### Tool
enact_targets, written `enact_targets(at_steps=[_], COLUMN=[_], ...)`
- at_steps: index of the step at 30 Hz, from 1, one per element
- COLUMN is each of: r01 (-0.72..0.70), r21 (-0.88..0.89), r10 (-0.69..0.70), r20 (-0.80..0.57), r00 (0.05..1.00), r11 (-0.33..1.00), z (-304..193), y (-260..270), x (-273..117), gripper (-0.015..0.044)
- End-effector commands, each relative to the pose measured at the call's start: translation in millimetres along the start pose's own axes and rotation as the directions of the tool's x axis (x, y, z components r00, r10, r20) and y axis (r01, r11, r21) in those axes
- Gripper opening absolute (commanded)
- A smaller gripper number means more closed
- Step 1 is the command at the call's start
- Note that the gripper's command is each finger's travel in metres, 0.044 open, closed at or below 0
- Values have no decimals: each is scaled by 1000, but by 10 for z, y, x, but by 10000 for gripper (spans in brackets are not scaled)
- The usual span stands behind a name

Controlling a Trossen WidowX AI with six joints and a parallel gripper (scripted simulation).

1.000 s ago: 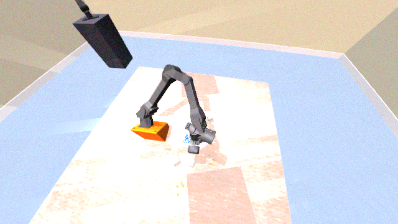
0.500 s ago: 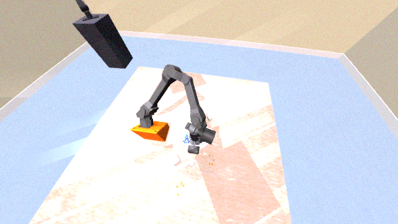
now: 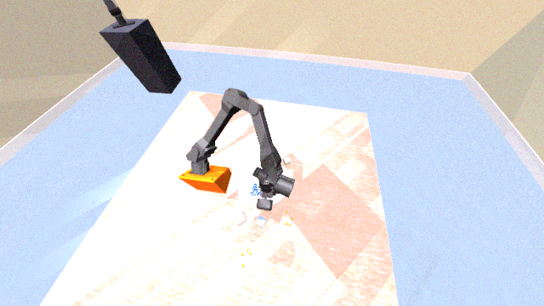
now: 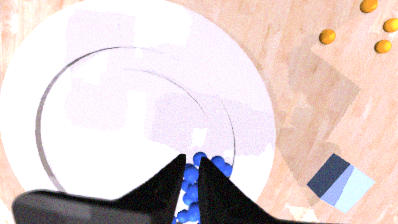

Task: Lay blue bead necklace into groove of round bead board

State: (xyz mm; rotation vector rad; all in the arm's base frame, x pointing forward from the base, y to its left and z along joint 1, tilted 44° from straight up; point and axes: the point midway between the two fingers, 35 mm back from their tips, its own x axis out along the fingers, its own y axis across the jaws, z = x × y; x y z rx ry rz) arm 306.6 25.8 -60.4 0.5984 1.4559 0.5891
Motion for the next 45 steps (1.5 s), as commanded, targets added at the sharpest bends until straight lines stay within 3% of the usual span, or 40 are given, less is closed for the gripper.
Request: enact_targets(at_steps=[1,26,42,45], r01=[-6,-6,-4,-4], r21=[5,5,4,5], r10=[6,6,4,4], r20=[-8,-8,-6,-7], r00=[1000,1000,1000,1000], r11=[1000,1000,1000,1000], z=[-27,-27,-20,-13], y=[16,16,11,3], x=[26,26,-56,-52], gripper=[0,0,420,440])
